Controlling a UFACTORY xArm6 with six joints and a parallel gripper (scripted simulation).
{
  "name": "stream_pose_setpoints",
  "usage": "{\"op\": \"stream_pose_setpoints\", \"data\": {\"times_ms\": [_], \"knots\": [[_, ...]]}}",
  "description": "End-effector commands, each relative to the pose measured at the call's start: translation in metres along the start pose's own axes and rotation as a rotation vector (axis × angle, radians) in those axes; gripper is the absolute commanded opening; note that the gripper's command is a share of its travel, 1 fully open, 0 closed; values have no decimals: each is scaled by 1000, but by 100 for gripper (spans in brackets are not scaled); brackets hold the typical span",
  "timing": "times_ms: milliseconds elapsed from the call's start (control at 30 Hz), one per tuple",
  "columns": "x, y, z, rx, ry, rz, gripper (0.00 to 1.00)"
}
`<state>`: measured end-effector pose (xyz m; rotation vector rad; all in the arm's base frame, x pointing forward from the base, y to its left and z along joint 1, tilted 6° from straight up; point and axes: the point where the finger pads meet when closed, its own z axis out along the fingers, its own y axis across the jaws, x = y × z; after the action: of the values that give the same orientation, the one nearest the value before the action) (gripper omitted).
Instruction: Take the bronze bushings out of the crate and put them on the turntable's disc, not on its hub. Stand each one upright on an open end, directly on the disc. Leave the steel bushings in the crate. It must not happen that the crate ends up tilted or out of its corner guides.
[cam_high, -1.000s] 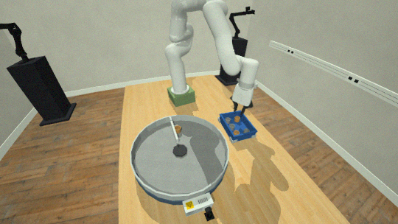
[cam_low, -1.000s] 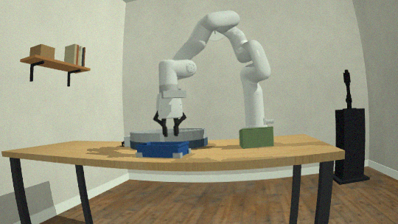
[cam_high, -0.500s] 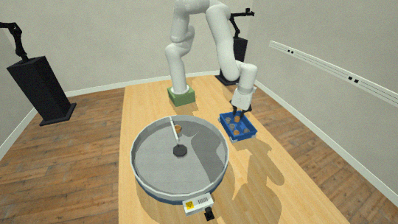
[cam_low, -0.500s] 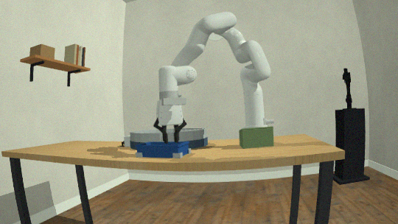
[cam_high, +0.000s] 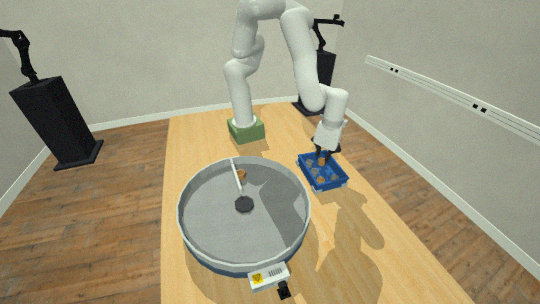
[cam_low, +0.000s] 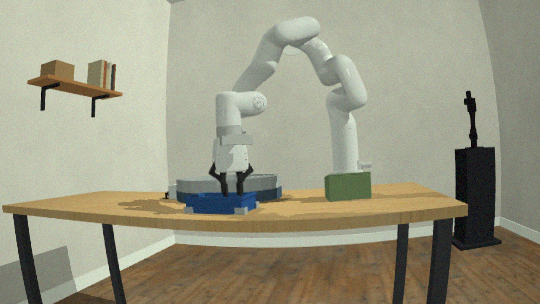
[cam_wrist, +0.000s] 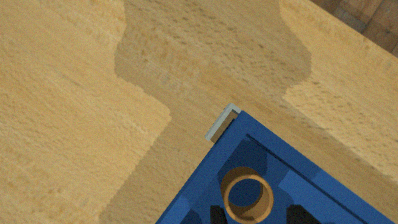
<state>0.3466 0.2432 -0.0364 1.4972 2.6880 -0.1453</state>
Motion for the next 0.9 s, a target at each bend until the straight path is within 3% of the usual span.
{"op": "stream_pose_setpoints", "data": {"times_ms": [0, 867], "knots": [[0, 2, 3, -5, 0, 0, 41], [0, 2, 14, -5, 0, 0, 41]]}}
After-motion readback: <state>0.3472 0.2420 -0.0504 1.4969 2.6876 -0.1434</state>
